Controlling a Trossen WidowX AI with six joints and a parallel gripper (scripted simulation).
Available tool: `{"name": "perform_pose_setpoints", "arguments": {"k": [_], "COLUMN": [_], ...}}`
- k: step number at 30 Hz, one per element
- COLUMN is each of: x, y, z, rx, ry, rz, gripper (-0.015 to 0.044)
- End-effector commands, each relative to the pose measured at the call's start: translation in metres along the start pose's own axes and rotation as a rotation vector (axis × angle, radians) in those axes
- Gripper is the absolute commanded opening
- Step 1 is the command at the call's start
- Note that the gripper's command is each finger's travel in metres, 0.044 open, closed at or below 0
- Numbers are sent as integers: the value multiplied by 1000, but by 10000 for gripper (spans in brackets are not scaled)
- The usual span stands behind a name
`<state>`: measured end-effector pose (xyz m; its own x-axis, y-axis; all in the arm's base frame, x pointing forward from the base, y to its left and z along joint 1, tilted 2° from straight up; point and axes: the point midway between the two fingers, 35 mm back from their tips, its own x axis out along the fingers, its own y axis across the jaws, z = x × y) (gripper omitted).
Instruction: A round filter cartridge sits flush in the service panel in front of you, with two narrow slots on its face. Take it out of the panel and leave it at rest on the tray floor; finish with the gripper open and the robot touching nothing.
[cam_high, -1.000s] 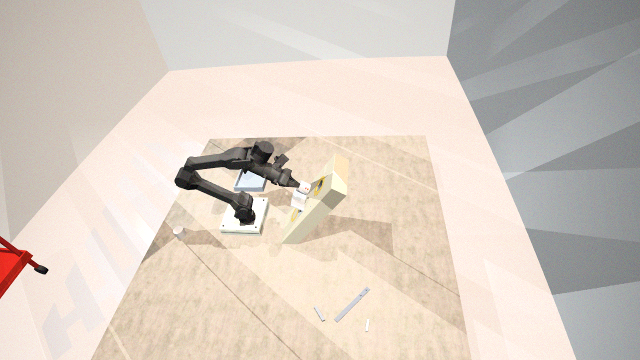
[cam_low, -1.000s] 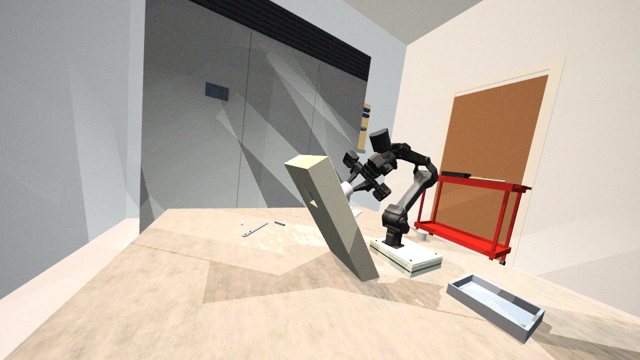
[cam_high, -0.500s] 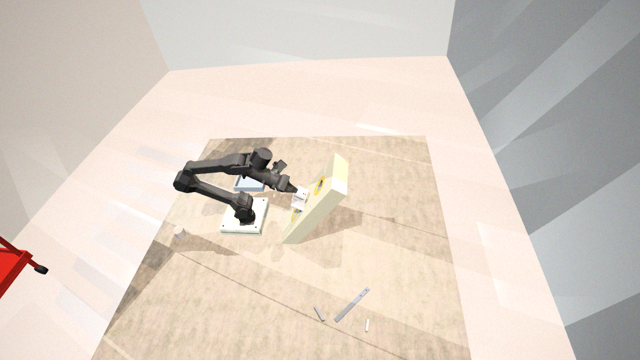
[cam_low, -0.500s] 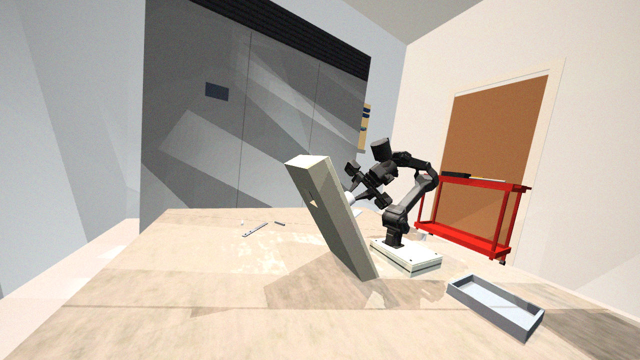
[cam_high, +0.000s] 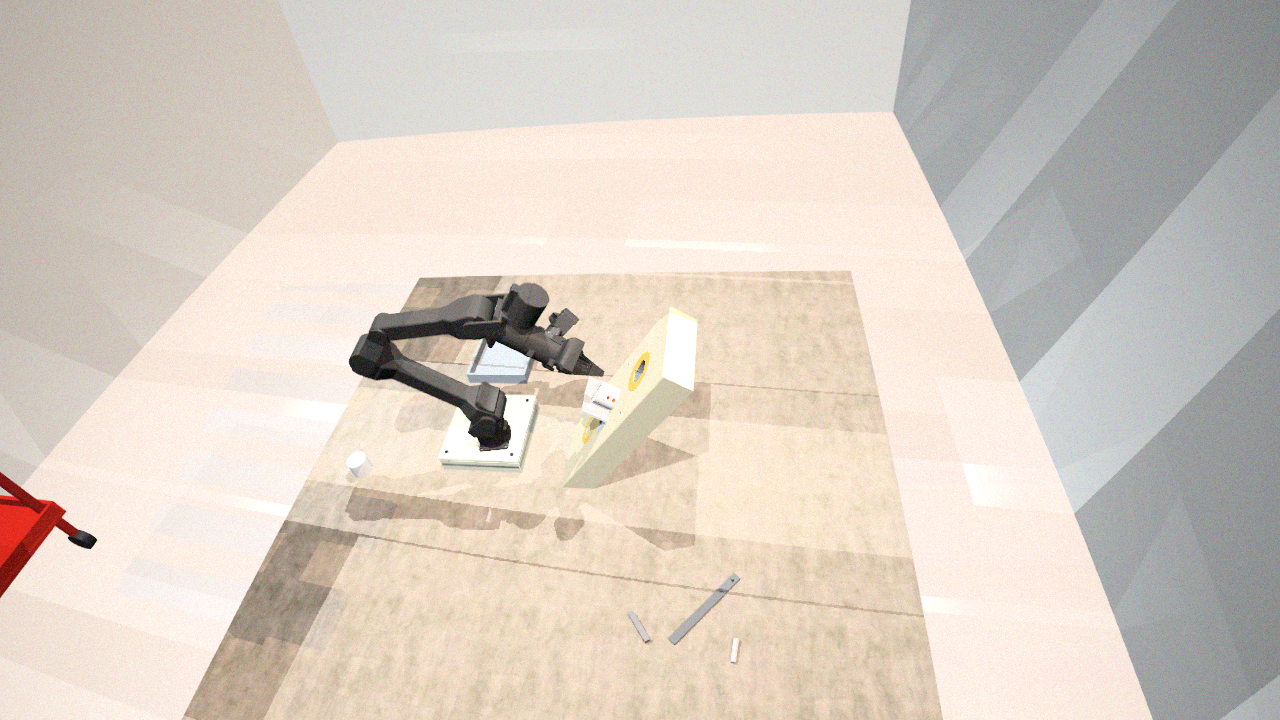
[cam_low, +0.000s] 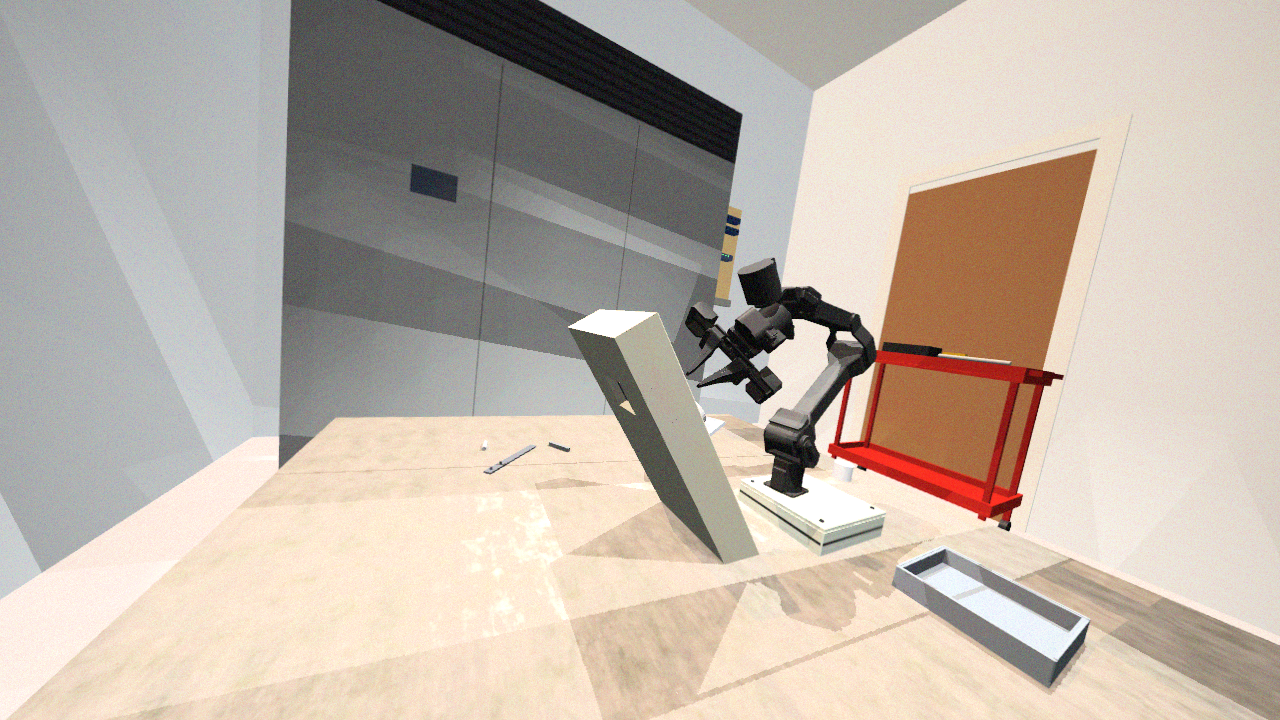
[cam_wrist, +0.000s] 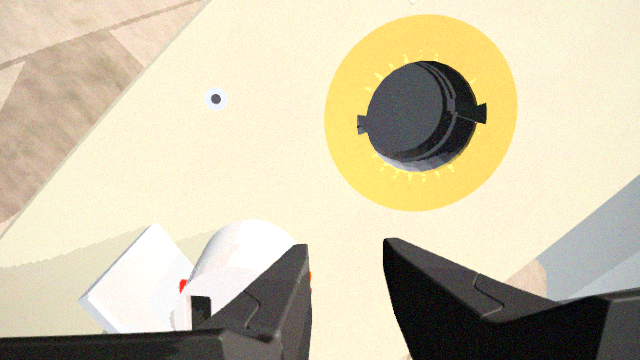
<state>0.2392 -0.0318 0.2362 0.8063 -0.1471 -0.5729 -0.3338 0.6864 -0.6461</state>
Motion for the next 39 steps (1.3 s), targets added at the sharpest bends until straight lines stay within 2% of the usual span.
{"name": "perform_pose_setpoints", "arguments": {"k": [1,5,16,20,27,39], "x": [-7,-7,-53,-36,-11,-4], "y": [-31,-36,-80,-55,12,16], "z": [25,30,66,46,-10,-13], "rx": [4,4,4,244,848,864], "ry": [-12,-13,-13,73,379,388], "rz": [-17,-17,-19,66,180,180], "gripper": [106,106,395,305,305,305]}}
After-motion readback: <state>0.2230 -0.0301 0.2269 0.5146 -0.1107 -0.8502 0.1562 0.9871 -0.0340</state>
